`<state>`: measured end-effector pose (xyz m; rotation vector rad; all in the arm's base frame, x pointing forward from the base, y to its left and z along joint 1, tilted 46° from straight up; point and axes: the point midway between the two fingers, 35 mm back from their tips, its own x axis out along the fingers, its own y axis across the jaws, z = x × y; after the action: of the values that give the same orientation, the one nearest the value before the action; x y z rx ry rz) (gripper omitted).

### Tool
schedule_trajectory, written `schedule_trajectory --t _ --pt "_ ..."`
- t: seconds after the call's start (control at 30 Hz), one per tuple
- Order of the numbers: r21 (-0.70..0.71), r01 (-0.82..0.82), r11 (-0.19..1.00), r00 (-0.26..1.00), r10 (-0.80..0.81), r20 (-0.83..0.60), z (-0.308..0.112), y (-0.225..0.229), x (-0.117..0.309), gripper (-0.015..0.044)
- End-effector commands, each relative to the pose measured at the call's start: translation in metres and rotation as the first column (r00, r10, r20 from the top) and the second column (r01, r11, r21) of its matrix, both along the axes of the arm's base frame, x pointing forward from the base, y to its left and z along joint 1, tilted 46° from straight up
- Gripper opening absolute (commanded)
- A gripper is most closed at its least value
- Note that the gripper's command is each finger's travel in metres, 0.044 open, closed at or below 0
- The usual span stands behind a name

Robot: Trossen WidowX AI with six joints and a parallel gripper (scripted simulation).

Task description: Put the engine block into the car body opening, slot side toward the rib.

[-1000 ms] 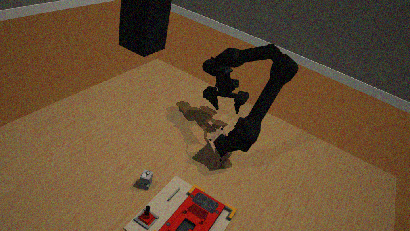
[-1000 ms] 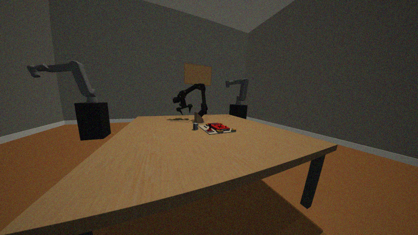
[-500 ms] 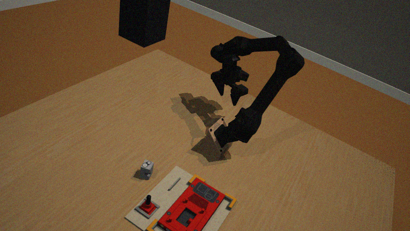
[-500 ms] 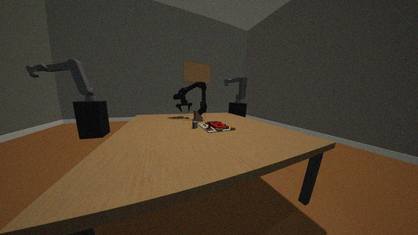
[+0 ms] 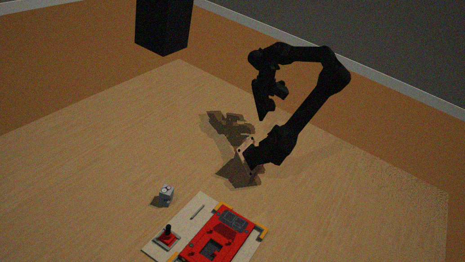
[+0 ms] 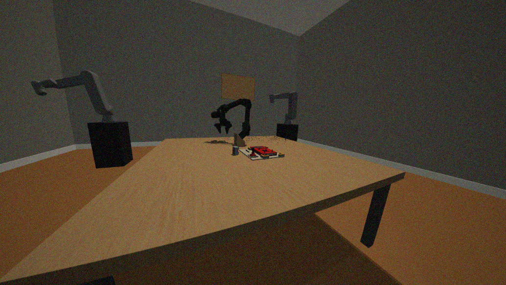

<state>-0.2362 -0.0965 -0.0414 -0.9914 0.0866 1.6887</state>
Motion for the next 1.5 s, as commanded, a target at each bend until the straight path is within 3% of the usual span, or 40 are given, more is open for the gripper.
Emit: schedule_trajectory --t 0.0,0.2,0.47,0.97,1.47 --pt "-0.049 0.083 0.995 0.992 -0.087 -0.086 0.005 -0.005 -0.005 0.044" --pt "-0.108 0.206 0.972 0.956 -0.224 -0.19 0.008 -0.007 -0.007 0.044" --pt "-0.11 0.196 0.975 0.961 -0.213 -0.178 0.008 -0.009 -0.006 0.044" --pt "-0.15 -0.137 0.979 0.976 0.159 0.151 0.001 -0.048 0.021 0.044" --pt "-0.268 -0.451 0.851 0.751 0.524 0.401 -0.004 -0.085 0.057 0.044"
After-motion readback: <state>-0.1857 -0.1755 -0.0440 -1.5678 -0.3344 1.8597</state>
